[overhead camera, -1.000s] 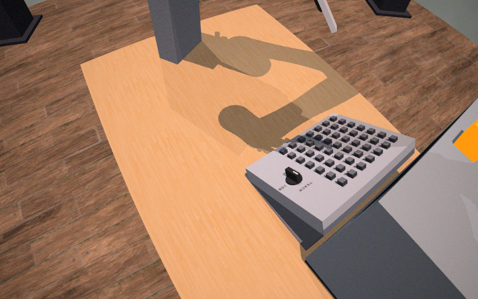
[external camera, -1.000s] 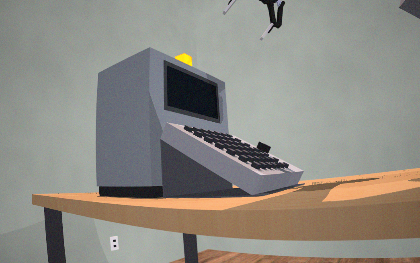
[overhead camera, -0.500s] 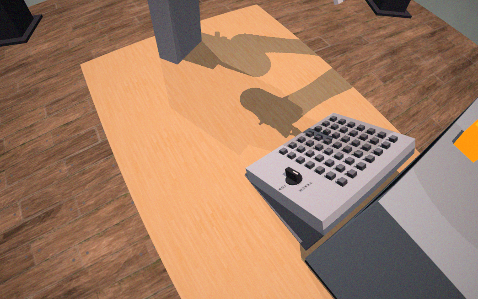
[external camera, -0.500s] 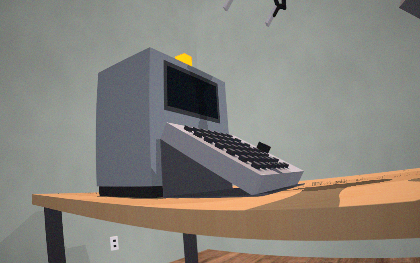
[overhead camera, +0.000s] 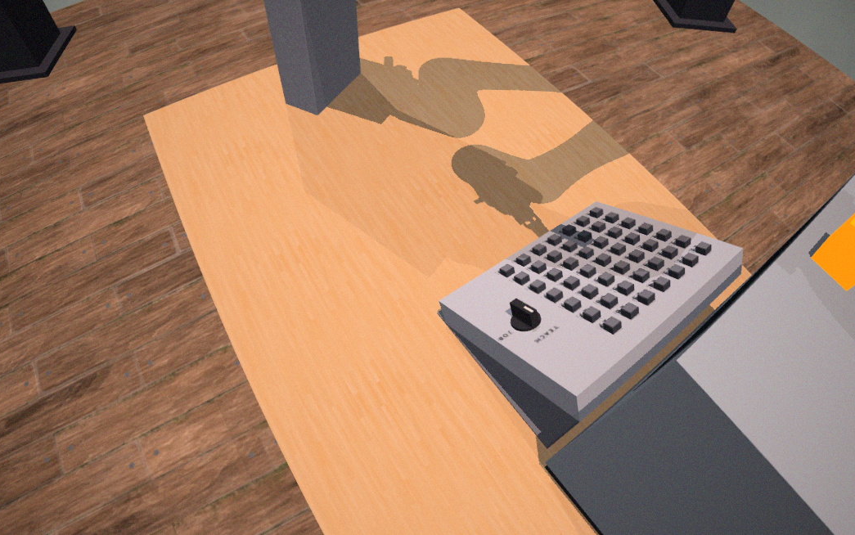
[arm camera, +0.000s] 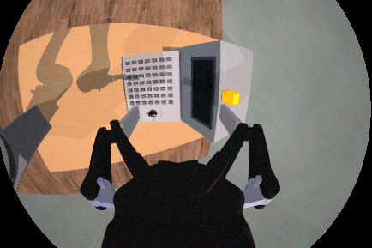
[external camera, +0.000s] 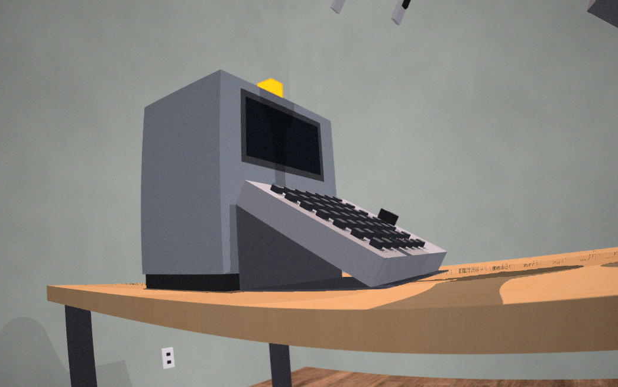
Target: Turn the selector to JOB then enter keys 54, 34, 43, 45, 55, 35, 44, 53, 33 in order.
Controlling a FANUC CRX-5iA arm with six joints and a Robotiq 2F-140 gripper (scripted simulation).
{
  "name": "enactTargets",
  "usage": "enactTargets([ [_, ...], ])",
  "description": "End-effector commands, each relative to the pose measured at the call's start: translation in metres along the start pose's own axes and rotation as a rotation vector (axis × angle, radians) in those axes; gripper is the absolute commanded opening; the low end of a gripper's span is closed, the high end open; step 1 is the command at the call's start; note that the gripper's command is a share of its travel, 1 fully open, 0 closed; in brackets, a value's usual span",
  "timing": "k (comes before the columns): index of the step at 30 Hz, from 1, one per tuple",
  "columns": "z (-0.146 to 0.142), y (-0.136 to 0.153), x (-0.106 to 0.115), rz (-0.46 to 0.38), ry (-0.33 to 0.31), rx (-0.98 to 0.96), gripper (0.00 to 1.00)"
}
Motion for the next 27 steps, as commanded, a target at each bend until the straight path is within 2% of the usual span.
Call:
enactTargets([
  [1,0.0,0.0,-0.001,-0.004,0.001,0.002,1.0],
  [6,-0.01,0.002,-0.017,-0.004,0.001,0.002,1.0],
  [12,-0.035,0.006,-0.058,-0.004,0.001,0.002,1.0],
  [14,-0.035,0.006,-0.058,-0.004,0.001,0.002,1.0],
  [18,-0.054,0.009,-0.09,-0.004,0.001,0.002,1.0],
  [27,-0.082,0.014,-0.137,-0.004,0.001,0.002,1.0],
])
Point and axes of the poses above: the point where the finger pads meet when closed, its own x axis back along the fingers, its own z axis across the jaws, y = z × x, the point moved 6 cm from there along x, back along the fingers, and after that the axes turned 9 degrees about -x, right-handed, at the moved point
